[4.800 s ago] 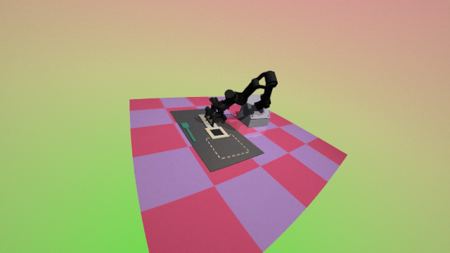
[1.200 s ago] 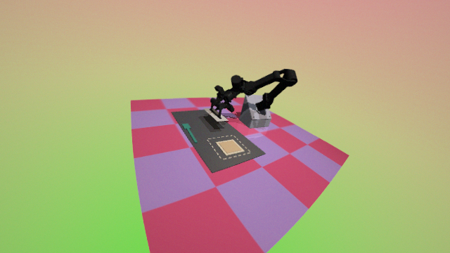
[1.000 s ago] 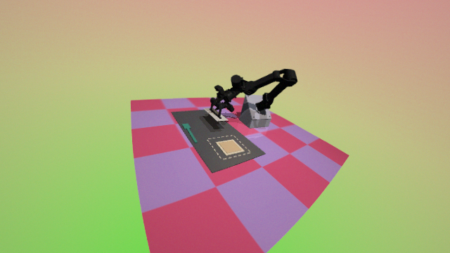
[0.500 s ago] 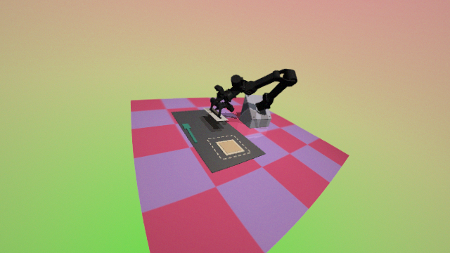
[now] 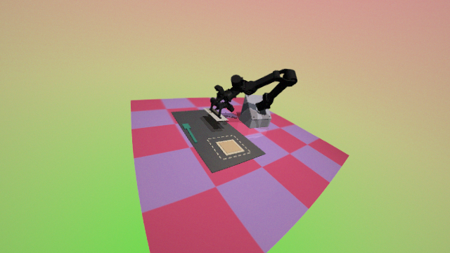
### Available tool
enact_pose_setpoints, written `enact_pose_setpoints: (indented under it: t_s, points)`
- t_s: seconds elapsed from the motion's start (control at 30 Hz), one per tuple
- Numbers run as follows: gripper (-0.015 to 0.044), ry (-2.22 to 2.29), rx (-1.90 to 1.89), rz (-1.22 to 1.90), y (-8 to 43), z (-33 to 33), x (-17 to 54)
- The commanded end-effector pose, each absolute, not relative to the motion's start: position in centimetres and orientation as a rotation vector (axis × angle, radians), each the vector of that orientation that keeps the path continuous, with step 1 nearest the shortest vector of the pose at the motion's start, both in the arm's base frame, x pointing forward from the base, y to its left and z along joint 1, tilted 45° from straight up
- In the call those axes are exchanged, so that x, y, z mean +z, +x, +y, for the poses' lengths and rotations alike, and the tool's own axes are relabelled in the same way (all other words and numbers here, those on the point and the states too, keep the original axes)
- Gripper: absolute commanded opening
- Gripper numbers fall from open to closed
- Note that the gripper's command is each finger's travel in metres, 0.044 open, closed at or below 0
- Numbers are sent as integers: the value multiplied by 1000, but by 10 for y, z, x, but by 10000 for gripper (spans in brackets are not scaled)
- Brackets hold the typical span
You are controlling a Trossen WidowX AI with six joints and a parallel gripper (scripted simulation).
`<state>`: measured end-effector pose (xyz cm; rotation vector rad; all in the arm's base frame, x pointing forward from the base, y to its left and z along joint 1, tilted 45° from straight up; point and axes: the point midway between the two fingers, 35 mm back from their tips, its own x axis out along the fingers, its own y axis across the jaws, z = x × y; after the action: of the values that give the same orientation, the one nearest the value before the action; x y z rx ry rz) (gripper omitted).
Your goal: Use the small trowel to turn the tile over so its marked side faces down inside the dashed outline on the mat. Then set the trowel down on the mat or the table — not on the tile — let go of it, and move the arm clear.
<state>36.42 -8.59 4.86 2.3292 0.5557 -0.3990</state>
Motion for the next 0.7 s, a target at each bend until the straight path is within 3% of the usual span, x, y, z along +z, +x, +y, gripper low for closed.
enact_pose_setpoints:
  t_s: [0.0, 0.67]
  points:
    - [0, 2329, -399, 556, 364, -86, 49]
    - [0, 2543, -918, 430, 401, -134, -6]
